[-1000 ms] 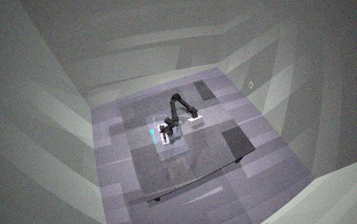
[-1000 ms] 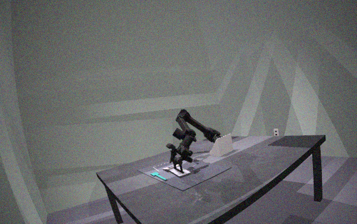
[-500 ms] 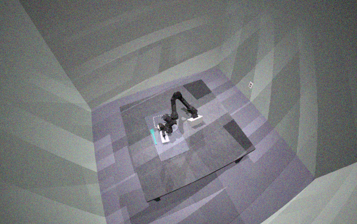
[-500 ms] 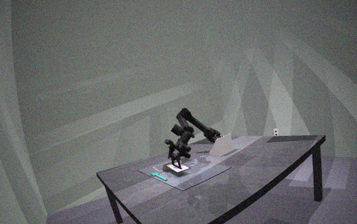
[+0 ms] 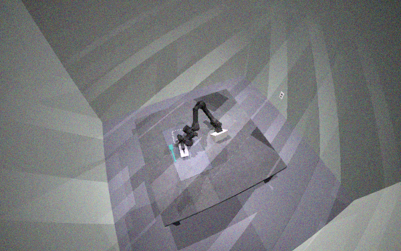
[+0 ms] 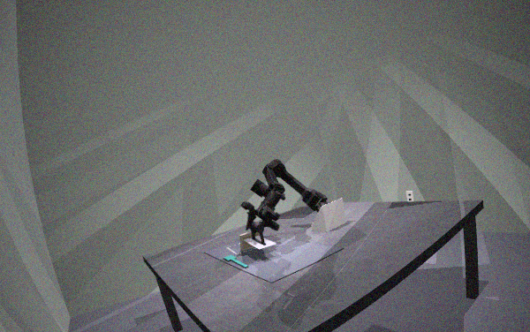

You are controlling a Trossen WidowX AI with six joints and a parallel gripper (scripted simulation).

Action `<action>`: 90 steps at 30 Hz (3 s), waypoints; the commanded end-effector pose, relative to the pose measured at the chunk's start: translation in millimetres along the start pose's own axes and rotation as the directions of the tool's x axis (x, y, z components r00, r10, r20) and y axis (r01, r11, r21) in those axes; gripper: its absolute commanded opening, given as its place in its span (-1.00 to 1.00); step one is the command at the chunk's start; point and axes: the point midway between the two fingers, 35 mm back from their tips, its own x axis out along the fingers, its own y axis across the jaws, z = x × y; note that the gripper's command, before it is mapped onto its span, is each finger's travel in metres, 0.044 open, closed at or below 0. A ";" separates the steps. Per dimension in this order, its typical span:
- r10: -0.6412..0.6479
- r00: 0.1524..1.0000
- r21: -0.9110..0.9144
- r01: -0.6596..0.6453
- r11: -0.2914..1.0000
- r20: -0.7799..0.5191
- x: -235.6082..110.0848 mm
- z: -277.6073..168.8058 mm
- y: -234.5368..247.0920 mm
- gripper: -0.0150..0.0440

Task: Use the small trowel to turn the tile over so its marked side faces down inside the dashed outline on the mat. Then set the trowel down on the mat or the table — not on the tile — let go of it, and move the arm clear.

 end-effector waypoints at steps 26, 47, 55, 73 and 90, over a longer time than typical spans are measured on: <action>-0.006 1.000 0.001 0.006 1.000 0.004 -2.4 -42.2 -5.2 -0.49; -0.006 1.000 0.003 0.006 1.000 0.004 -20.9 11.7 -25.2 -0.49; -0.006 1.000 0.003 0.006 1.000 0.004 -20.9 11.7 -25.2 -0.49; -0.006 1.000 0.003 0.006 1.000 0.004 -20.9 11.7 -25.2 -0.49; 0.014 1.000 0.021 -0.014 1.000 0.011 -26.2 30.8 -11.6 -0.49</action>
